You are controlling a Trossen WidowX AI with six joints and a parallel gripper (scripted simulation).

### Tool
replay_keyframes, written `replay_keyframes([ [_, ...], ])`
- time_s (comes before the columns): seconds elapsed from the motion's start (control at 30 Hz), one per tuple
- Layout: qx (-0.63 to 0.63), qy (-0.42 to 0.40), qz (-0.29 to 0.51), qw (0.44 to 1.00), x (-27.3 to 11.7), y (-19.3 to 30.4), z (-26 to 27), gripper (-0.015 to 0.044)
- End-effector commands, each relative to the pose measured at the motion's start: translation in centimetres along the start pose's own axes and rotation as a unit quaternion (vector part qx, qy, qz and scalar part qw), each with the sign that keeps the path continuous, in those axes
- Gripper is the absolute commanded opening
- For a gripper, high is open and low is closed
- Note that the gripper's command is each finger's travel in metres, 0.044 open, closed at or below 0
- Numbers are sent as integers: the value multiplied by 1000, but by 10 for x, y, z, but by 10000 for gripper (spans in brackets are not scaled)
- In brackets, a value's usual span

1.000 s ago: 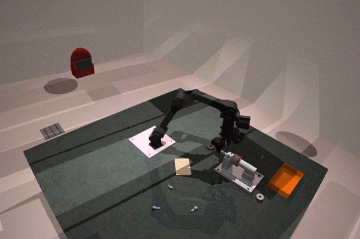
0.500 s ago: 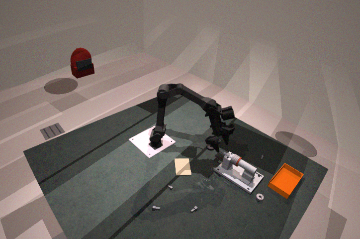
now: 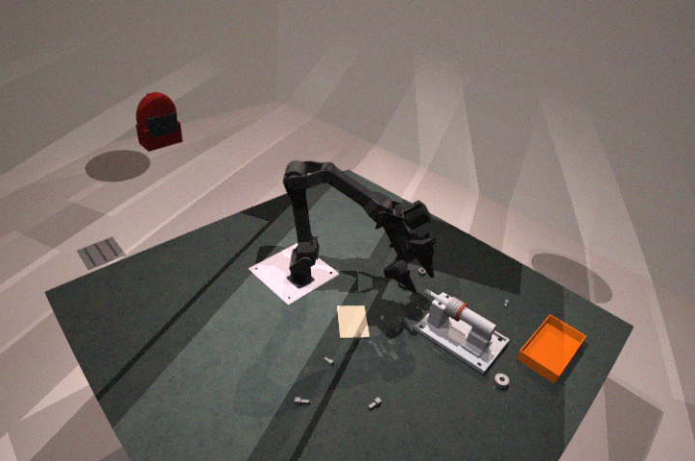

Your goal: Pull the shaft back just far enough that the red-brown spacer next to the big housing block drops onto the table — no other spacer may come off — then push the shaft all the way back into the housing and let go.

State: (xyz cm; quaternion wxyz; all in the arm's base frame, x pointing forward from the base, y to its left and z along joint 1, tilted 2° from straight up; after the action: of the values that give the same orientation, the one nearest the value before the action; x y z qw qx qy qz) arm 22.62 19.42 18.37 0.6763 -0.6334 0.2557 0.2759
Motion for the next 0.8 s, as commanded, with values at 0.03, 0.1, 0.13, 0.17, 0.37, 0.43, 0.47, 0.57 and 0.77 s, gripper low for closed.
replay_keyframes([
  [0.03, 4, 0, -6, 1000, -1, 1, -1, 440],
  [0.1, 4, 0, -6, 1000, -1, 1, -1, 440],
  [0.13, 4, 0, -6, 1000, -1, 1, -1, 440],
  [0.17, 4, 0, -6, 1000, -1, 1, -1, 440],
  [0.37, 4, 0, -6, 1000, -1, 1, -1, 440],
  [0.43, 4, 0, -6, 1000, -1, 1, -1, 440],
  [0.47, 4, 0, -6, 1000, -1, 1, -1, 440],
  [0.57, 4, 0, -6, 1000, 0, 1, -1, 440],
  [0.77, 4, 0, -7, 1000, 8, 1, 0, 440],
])
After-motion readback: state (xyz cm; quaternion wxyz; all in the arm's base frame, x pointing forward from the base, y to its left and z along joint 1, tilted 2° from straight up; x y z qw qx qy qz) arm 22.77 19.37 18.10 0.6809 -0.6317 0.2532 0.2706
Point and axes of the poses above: the point midway between the two fingers, 35 mm back from their tips, its own x axis out along the fingers, its own z axis across the jaws, y = z × x, the point moved 9 cm from there along -x, back along the fingers, and after that the axes turned 7 degrees about x, right-handed, at the moved point
